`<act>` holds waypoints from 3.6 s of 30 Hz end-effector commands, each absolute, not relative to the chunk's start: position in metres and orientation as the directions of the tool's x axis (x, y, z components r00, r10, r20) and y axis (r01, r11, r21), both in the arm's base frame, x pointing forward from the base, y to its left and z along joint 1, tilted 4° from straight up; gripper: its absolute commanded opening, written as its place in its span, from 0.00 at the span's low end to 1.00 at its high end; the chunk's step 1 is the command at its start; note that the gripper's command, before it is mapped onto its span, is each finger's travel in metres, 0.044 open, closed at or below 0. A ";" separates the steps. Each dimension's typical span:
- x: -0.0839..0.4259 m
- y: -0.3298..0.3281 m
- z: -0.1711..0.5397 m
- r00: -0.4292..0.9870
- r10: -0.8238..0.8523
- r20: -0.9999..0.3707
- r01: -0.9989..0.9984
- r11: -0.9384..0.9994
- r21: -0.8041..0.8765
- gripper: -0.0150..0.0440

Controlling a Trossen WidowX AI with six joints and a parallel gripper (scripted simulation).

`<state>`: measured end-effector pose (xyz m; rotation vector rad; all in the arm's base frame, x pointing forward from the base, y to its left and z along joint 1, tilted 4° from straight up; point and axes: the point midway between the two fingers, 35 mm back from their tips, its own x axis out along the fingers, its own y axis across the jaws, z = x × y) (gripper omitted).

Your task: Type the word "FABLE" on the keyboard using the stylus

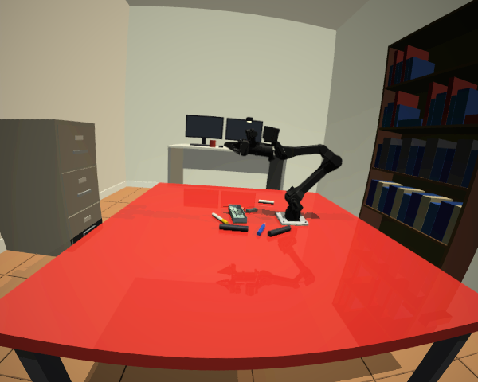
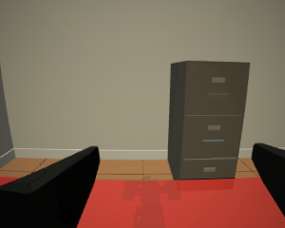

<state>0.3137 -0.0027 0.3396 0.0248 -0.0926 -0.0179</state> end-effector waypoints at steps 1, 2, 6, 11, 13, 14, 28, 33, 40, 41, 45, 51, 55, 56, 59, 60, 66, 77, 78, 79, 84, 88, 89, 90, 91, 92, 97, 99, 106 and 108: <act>0.315 -0.002 0.337 0.997 -0.018 0.080 0.016 1.000 0.024 0.96; 0.319 -0.002 0.330 0.999 -0.015 0.045 0.014 1.000 0.021 0.91; 0.340 0.003 0.272 0.972 0.008 -0.233 -0.009 1.000 -0.002 0.73; 0.344 0.011 0.195 0.813 0.036 -0.581 -0.055 0.998 -0.014 0.51; 0.338 0.013 0.166 0.710 0.045 -0.702 -0.076 0.997 -0.012 0.42; 0.334 0.015 0.152 0.652 0.050 -0.757 -0.086 0.996 -0.009 0.38; 0.268 0.024 0.071 0.038 0.066 -0.997 -0.152 0.987 0.060 0.25; 0.268 0.024 0.071 0.038 0.066 -0.997 -0.152 0.987 0.060 0.25; 0.268 0.024 0.071 0.038 0.066 -0.997 -0.152 0.987 0.060 0.25; 0.268 0.022 0.071 0.038 0.066 -0.997 -0.152 0.987 0.059 0.25; 0.276 -0.019 0.069 0.039 0.062 -0.997 -0.150 0.987 0.055 0.25; 0.277 -0.037 0.068 0.038 0.061 -0.997 -0.152 0.987 0.055 0.25; 0.277 -0.037 0.068 0.038 0.061 -0.997 -0.152 0.987 0.055 0.25; 0.277 -0.037 0.068 0.038 0.061 -0.997 -0.152 0.987 0.055 0.25; 0.277 -0.037 0.068 0.038 0.061 -0.997 -0.152 0.987 0.055 0.25; 0.278 -0.040 0.068 0.038 0.061 -0.997 -0.152 0.987 0.054 0.25; 0.286 -0.098 0.065 0.039 0.056 -0.998 -0.152 0.987 0.050 0.25; 0.286 -0.098 0.065 0.039 0.056 -0.998 -0.152 0.987 0.050 0.25; 0.286 -0.098 0.065 0.039 0.056 -0.998 -0.152 0.987 0.050 0.25; 0.285 -0.097 0.065 0.038 0.056 -0.998 -0.152 0.987 0.050 0.25; 0.255 -0.078 0.065 0.036 0.058 -0.998 -0.152 0.987 0.052 0.25; 0.254 -0.078 0.064 0.036 0.058 -0.998 -0.152 0.987 0.052 0.25; 0.254 -0.078 0.064 0.036 0.058 -0.998 -0.152 0.987 0.052 0.25; 0.254 -0.078 0.064 0.036 0.058 -0.998 -0.152 0.987 0.052 0.25; 0.254 -0.078 0.064 0.036 0.058 -0.998 -0.152 0.987 0.052 0.25; 0.254 -0.078 0.064 0.036 0.058 -0.998 -0.152 0.987 0.052 0.25; 0.254 -0.069 0.065 0.036 0.058 -0.998 -0.152 0.987 0.052 0.25; 0.252 -0.047 0.066 0.036 0.060 -0.998 -0.152 0.987 0.054 0.25; 0.243 -0.006 0.068 0.036 0.064 -0.997 -0.152 0.987 0.058 0.25; 0.243 -0.006 0.068 0.036 0.064 -0.997 -0.152 0.987 0.058 0.25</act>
